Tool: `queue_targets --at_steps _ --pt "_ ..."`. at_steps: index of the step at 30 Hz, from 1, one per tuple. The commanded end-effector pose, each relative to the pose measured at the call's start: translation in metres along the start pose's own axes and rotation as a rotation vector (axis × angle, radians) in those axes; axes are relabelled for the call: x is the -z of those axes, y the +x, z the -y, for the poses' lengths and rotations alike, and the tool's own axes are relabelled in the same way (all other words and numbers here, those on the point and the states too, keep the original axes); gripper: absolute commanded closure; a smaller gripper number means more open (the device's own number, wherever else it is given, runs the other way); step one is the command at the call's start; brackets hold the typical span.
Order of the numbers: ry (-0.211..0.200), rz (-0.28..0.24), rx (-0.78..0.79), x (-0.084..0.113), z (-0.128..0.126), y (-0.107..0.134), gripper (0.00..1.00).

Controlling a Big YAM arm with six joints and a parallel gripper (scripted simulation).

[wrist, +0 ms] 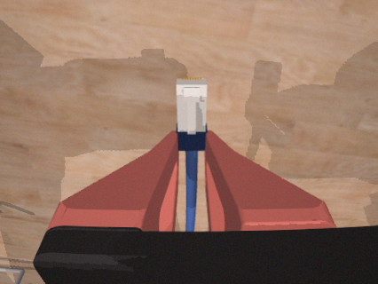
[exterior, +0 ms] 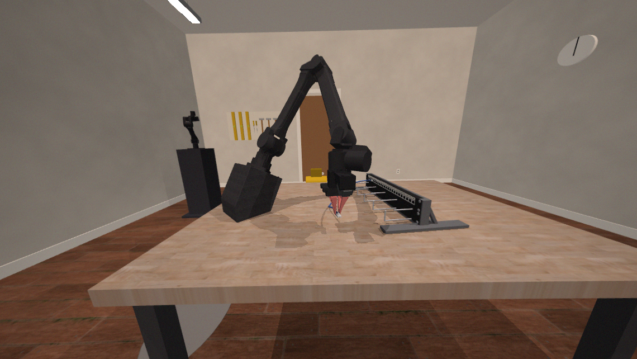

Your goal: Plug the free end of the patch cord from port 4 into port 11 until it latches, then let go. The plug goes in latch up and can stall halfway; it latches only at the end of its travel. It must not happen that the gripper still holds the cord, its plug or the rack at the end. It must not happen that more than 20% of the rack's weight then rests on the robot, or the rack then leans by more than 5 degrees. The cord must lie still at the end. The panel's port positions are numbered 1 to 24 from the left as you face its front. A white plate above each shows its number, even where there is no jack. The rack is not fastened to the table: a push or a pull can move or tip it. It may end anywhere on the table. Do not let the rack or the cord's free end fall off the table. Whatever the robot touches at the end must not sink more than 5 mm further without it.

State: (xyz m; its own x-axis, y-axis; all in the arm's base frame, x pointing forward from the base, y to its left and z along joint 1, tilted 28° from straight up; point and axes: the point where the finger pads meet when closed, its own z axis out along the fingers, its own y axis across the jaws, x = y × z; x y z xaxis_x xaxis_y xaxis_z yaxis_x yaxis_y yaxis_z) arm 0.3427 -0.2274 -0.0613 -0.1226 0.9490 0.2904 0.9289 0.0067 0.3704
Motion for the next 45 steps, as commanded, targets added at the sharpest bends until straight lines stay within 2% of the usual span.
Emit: queue_targets --at_steps 1,28,45 --pt "-0.016 0.015 -0.006 0.0065 -0.0019 -0.0154 1.0" --pt "-0.023 0.021 -0.006 0.0091 -0.0046 -0.0211 1.0" --pt "-0.011 0.007 -0.014 0.0055 0.0044 -0.0121 1.0"
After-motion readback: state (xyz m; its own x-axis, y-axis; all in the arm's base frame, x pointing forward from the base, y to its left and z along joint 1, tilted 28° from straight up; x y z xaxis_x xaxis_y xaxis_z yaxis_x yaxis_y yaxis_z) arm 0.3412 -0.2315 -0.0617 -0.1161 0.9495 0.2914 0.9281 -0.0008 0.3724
